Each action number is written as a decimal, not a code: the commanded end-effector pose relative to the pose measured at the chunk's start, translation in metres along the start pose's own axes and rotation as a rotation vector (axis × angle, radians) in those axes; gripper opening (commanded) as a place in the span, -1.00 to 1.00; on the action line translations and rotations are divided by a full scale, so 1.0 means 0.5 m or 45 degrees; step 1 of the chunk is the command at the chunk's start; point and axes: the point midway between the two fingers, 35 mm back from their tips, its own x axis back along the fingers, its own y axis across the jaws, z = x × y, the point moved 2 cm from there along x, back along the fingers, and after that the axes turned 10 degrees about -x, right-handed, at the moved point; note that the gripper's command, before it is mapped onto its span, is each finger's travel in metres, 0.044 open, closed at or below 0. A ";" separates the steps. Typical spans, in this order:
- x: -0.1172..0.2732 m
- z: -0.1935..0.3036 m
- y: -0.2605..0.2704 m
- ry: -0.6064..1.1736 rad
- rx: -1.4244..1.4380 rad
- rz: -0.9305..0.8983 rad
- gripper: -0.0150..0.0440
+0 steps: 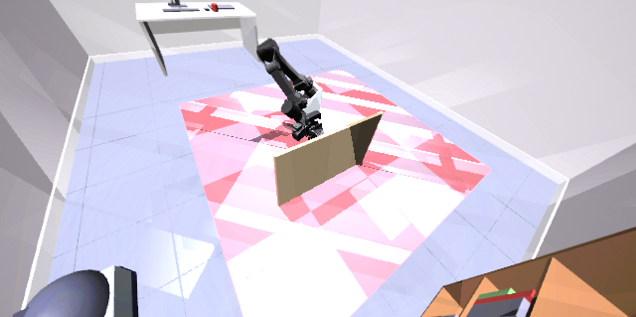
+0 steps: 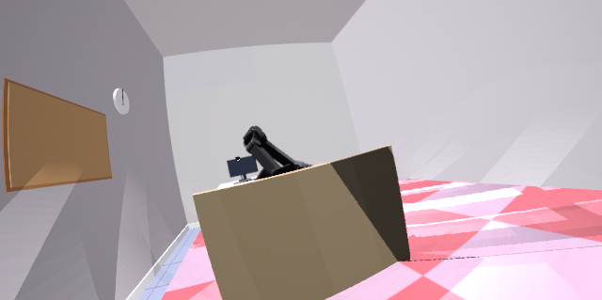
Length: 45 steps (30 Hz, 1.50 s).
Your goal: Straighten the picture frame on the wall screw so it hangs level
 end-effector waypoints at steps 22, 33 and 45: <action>-0.002 0.015 0.004 0.008 0.010 -0.016 -0.49; -0.002 0.015 0.003 0.008 0.010 -0.016 -0.49; -0.002 0.014 -0.001 0.008 0.011 -0.016 -0.49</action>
